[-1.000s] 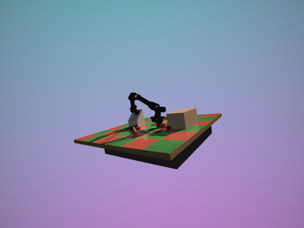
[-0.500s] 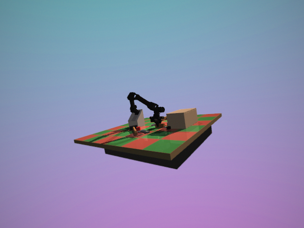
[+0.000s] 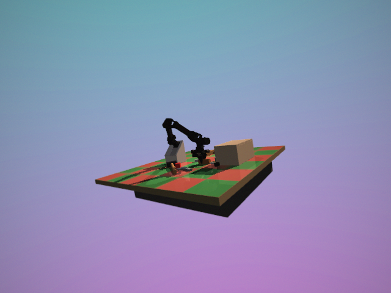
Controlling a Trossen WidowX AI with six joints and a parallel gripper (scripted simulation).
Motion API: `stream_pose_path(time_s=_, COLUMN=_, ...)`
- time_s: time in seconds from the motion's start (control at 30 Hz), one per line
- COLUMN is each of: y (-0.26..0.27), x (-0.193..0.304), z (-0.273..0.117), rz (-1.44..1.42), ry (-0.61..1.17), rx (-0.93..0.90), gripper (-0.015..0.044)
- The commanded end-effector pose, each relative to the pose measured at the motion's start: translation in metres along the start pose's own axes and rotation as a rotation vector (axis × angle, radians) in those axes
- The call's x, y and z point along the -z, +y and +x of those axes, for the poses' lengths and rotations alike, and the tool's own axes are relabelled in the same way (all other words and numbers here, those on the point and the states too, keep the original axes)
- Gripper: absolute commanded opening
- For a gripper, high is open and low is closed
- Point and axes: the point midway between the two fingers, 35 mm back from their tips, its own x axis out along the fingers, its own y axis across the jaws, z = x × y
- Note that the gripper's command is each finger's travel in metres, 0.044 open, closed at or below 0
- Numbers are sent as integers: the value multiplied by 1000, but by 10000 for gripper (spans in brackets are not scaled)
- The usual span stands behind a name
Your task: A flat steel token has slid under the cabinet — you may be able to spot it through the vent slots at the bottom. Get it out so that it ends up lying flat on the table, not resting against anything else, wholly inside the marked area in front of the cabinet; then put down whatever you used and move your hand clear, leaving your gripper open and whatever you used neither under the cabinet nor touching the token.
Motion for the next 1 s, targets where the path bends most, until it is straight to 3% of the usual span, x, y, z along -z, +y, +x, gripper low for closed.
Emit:
stream_pose_path(time_s=0.0, y=-1, x=-8, z=1, rz=-9, ry=-6, rx=2, gripper=0)
stream_pose_path(time_s=0.97, y=2, x=-37, z=1, rz=-10, ry=-8, rx=2, gripper=0)
